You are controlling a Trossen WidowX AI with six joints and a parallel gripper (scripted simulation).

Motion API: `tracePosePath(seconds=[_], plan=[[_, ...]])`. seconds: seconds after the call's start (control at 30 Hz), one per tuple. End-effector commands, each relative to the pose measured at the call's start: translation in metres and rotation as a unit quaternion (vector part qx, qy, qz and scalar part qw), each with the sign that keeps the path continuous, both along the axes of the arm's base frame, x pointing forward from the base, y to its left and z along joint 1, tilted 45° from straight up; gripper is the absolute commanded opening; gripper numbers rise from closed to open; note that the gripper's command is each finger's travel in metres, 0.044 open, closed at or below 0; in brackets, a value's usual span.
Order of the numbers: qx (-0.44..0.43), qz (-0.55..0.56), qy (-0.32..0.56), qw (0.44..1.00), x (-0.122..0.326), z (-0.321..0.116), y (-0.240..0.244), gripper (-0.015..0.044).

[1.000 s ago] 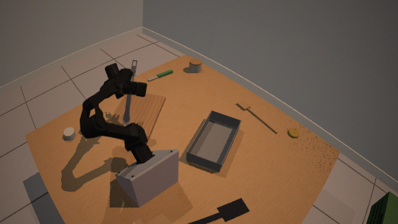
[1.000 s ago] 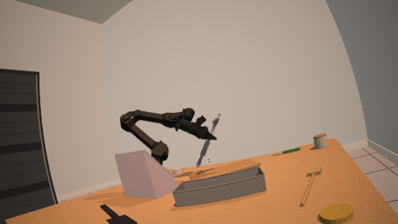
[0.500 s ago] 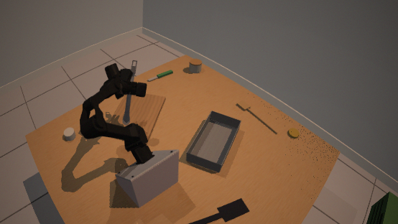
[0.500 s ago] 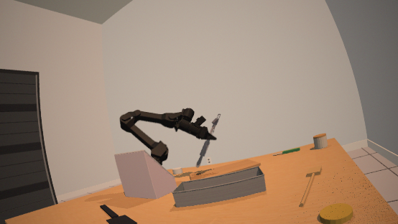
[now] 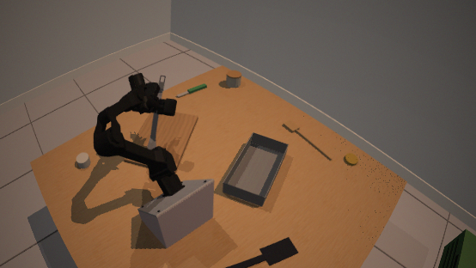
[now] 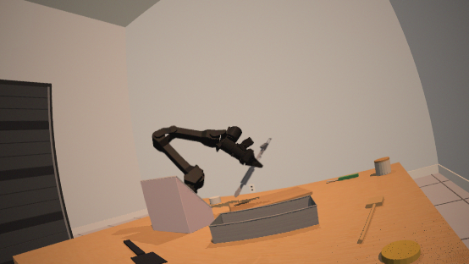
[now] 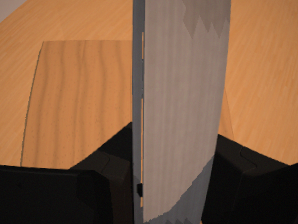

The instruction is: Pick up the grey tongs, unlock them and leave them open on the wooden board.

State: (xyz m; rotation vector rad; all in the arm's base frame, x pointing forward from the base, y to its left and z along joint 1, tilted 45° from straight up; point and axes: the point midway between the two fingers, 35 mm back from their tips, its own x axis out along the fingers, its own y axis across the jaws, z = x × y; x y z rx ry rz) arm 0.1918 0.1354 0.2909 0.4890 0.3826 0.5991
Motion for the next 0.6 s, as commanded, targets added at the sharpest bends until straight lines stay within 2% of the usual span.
tracePosePath(seconds=[0.0, 0.57], plan=[[-0.025, 0.017, 0.016, 0.999, 0.003, 0.003, 0.004, -0.015], [-0.109, 0.094, 0.113, 0.983, 0.013, -0.01, 0.022, -0.015]])
